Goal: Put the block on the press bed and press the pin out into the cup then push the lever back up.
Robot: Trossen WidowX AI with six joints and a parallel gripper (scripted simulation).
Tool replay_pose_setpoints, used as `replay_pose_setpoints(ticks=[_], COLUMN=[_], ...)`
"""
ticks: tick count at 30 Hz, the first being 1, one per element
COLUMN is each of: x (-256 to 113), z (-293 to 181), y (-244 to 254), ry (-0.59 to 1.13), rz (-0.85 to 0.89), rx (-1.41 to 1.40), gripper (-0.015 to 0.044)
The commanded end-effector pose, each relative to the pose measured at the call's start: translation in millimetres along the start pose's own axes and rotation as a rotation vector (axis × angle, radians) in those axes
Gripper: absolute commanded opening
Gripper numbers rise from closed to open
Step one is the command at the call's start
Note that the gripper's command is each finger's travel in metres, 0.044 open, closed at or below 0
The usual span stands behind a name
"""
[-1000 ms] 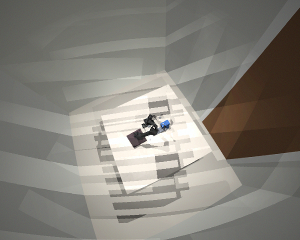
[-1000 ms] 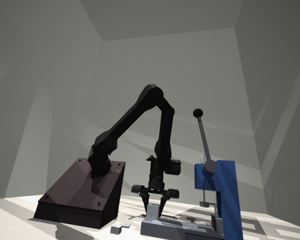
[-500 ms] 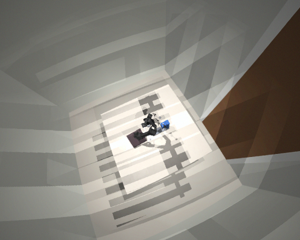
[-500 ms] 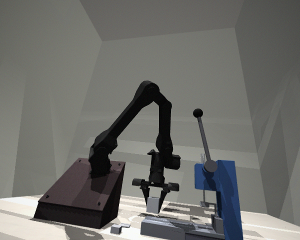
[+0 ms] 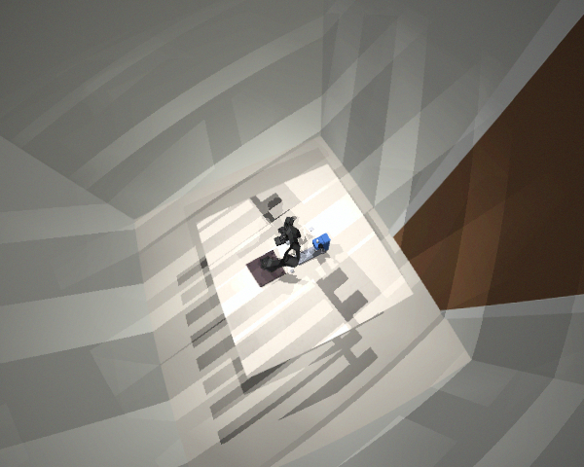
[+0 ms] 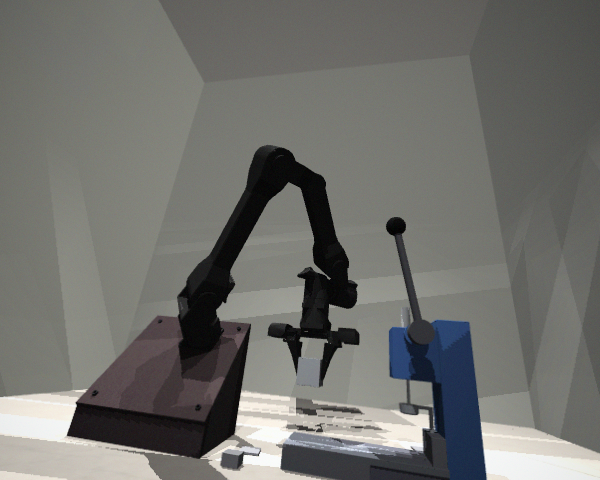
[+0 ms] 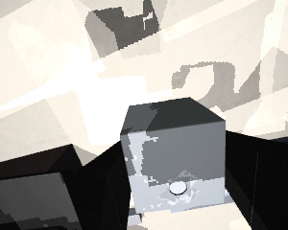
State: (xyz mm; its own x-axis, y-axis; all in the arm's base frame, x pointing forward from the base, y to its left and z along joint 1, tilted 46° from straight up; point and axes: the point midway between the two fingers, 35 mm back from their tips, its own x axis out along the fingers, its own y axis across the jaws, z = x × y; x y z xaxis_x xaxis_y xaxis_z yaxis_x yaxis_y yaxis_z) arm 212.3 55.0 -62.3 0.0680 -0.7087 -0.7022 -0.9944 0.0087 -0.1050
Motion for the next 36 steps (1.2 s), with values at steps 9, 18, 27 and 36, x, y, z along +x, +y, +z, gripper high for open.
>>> replay_pose_setpoints(ticks=[9,18,27,36], x=[-20.0,-31.3,-40.0,-44.1], z=[-43.3,-82.0,-120.9,-144.2], y=[-12.3,-15.5,-12.5,-7.5], ry=[-0.008,-0.006,0.0,0.005], rz=[-0.001,-0.001,-0.001,0.0], rx=[0.0,-0.002,-0.003,0.019], gripper=[0.0,0.0,0.0,0.0])
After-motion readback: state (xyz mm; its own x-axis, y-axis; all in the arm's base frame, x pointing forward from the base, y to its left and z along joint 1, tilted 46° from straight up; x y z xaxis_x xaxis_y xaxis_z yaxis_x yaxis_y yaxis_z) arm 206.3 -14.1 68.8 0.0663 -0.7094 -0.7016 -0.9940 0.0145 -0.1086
